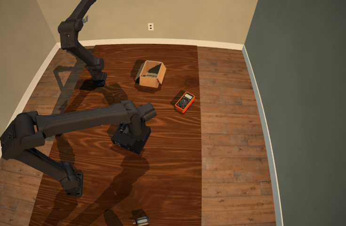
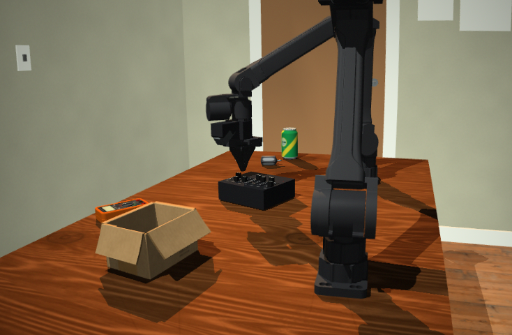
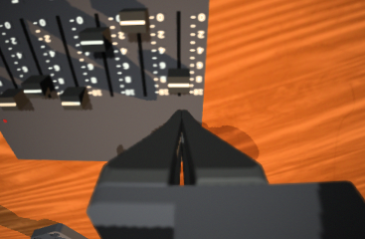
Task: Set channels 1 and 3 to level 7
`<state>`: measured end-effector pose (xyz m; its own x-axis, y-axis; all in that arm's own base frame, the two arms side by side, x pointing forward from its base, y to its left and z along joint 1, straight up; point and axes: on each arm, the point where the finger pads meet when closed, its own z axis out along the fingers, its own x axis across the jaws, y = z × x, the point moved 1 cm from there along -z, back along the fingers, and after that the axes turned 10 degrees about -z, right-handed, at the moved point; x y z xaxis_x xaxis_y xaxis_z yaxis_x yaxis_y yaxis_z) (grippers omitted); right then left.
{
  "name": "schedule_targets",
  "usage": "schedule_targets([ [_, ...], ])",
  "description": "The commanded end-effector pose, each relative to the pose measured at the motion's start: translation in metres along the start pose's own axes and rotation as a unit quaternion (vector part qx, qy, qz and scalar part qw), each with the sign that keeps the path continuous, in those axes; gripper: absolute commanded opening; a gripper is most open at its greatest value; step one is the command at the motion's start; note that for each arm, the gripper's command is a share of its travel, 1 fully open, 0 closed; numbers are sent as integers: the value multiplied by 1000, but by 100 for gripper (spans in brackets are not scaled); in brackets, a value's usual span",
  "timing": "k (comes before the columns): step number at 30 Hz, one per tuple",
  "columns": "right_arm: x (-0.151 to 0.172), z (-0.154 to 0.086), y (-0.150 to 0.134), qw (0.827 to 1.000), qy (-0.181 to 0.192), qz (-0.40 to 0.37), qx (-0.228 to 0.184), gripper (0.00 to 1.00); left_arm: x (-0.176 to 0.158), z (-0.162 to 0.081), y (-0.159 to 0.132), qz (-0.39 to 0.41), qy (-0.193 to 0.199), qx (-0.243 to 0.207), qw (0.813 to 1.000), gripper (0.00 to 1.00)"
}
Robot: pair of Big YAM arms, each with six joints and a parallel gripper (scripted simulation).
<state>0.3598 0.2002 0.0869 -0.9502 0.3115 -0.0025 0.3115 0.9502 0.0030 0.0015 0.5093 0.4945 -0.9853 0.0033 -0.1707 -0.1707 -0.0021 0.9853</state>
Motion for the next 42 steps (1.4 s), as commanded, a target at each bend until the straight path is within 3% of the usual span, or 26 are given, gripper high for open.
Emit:
schedule_targets([
  [1,2,9,3,1000,1,-2,2,0,3,-1,5,-7,4,-9,1000,100],
  [42,-1,9,7,1000,-4,-2,-4,0,3,-1,5,-7,4,-9,1000,100],
])
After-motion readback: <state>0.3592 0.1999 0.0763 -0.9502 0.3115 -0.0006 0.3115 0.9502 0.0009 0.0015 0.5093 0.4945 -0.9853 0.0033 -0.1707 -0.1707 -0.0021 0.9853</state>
